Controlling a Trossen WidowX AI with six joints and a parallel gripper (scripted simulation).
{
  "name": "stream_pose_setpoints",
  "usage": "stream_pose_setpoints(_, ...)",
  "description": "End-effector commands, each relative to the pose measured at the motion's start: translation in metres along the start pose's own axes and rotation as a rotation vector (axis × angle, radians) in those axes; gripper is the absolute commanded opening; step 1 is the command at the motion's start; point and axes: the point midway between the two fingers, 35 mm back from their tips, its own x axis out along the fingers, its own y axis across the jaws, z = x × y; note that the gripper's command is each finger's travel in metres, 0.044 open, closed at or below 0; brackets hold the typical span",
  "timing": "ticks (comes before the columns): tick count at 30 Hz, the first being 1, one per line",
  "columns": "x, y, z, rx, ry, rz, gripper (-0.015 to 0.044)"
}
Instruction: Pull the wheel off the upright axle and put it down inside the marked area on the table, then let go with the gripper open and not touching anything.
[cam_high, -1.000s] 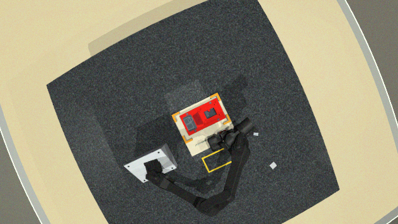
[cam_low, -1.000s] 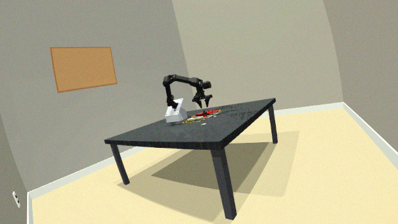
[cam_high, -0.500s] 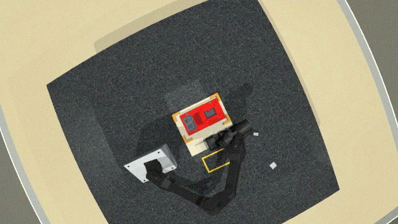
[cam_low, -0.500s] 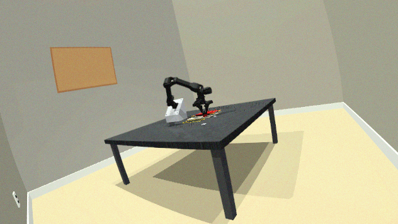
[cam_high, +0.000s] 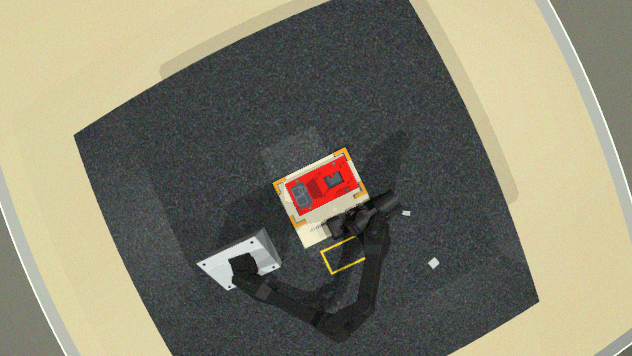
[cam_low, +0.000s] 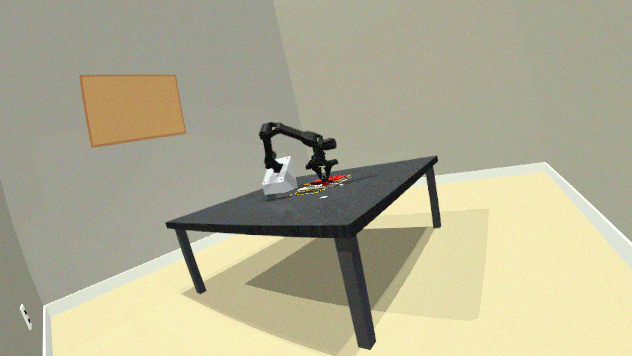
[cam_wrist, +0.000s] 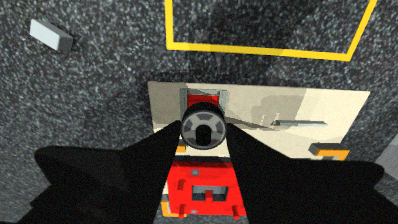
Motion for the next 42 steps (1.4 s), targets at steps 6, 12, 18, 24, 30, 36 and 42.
stream_pose_setpoints(6,-0.004,0.001,0.000,0.005,0.001,0.002,0.0000)
stream_pose_setpoints(12,-0.006,0.001,0.000,0.005,0.001,0.003,0.0000)
stream_pose_setpoints(18,-0.008,0.001,0.000,0.004,0.001,0.003,0.0000)
stream_pose_setpoints(24,-0.010,0.001,0.000,0.004,0.001,0.004,0.0000)
stream_pose_setpoints(30,-0.012,0.001,0.000,0.003,0.000,0.004,0.0000)
stream_pose_setpoints(36,-0.013,0.001,0.000,0.003,0.000,0.005,0.0000)
stream_pose_setpoints(42,-0.015,0.001,0.000,0.003,0.000,0.005,0.0000)
